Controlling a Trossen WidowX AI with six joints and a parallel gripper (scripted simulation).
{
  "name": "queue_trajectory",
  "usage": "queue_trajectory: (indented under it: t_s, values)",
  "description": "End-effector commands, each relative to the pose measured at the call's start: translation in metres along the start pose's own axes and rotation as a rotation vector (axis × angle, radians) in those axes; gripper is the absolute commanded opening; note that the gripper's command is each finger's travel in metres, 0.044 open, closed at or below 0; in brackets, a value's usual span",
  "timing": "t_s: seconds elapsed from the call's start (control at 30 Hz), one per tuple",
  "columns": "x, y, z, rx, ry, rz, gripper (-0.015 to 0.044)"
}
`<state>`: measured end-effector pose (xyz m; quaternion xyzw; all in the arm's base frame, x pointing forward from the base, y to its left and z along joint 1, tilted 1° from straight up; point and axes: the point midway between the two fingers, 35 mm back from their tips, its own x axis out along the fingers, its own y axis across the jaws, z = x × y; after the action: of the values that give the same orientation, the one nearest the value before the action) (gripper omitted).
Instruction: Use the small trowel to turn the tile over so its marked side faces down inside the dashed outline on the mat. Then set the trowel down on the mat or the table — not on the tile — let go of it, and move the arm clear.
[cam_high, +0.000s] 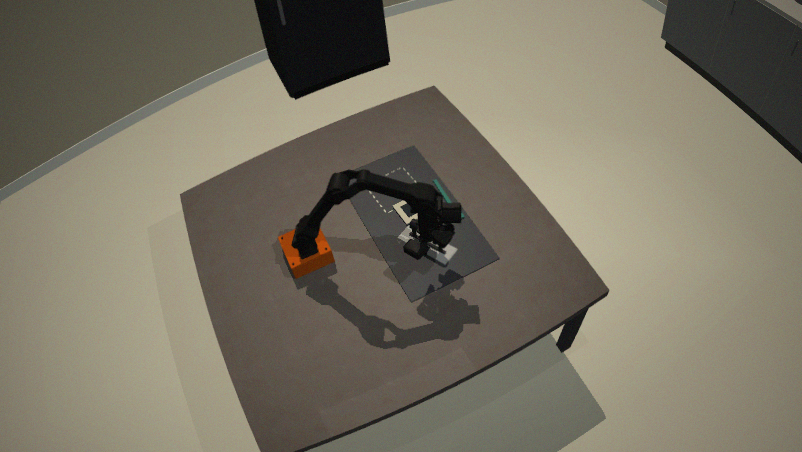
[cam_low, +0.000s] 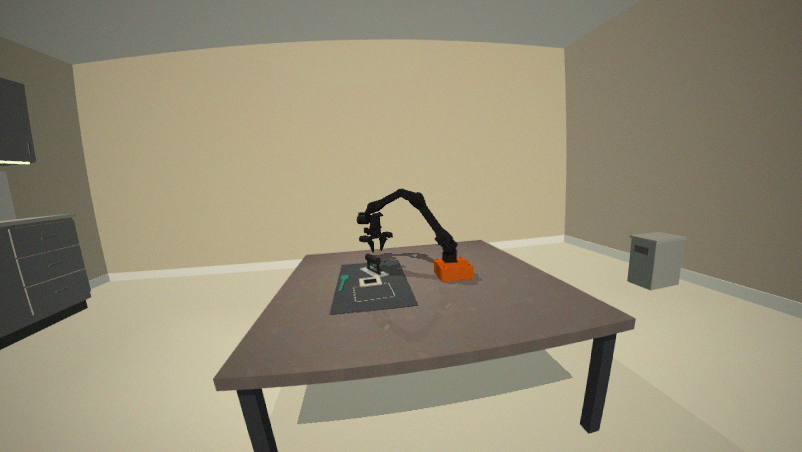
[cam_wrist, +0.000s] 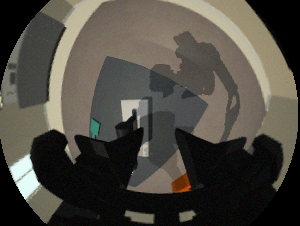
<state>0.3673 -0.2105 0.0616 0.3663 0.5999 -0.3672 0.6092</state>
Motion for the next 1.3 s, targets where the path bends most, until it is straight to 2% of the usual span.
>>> queue_trajectory:
  t_s: [0.0, 0.1, 0.37, 1.27]
  values:
    - [-0.013, 0.044, -0.042, -0.025, 0.006, 0.005, 0.0270]
    - [-0.019, 0.060, -0.062, -0.012, 0.008, 0.004, 0.0270]
    - [-0.019, 0.062, -0.064, -0.011, 0.008, 0.004, 0.0270]
    - [0.024, 0.063, -0.062, -0.011, 0.007, 0.004, 0.0270]
